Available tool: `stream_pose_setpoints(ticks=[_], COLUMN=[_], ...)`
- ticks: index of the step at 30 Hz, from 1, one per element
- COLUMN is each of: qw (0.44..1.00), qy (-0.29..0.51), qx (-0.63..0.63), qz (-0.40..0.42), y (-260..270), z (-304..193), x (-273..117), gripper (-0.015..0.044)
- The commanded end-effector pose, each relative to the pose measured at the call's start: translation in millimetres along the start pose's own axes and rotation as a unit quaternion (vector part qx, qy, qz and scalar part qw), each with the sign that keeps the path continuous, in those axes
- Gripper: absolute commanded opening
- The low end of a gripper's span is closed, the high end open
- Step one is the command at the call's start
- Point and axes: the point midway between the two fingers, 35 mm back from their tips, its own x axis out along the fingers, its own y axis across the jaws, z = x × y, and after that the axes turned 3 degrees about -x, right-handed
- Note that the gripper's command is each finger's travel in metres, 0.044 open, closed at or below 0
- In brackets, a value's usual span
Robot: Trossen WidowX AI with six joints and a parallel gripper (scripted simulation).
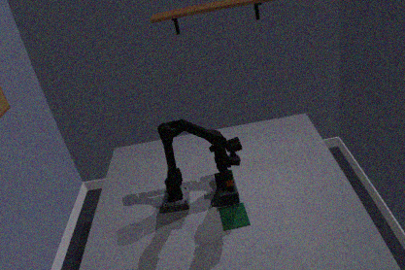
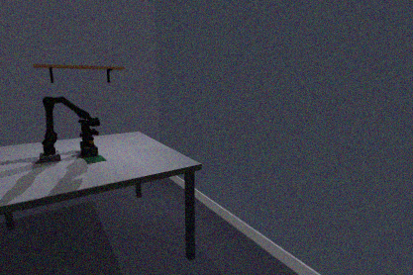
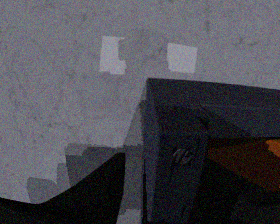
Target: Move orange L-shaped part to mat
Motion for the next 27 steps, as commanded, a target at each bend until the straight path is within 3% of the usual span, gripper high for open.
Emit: stream_pose_setpoints(ticks=[1, 23, 27], qw=[1.0, 1.0, 1.0], qy=[0.003, 0.003, 0.003], qx=[0.003, 0.003, 0.003], qz=[-0.005, -0.004, -0.004], y=[-1.8, 10.5, 8.3], z=[-1.5, -0.7, 2.8], x=[1.9, -11.9, -34.1], gripper=[0.018, 0.018, 0.018])
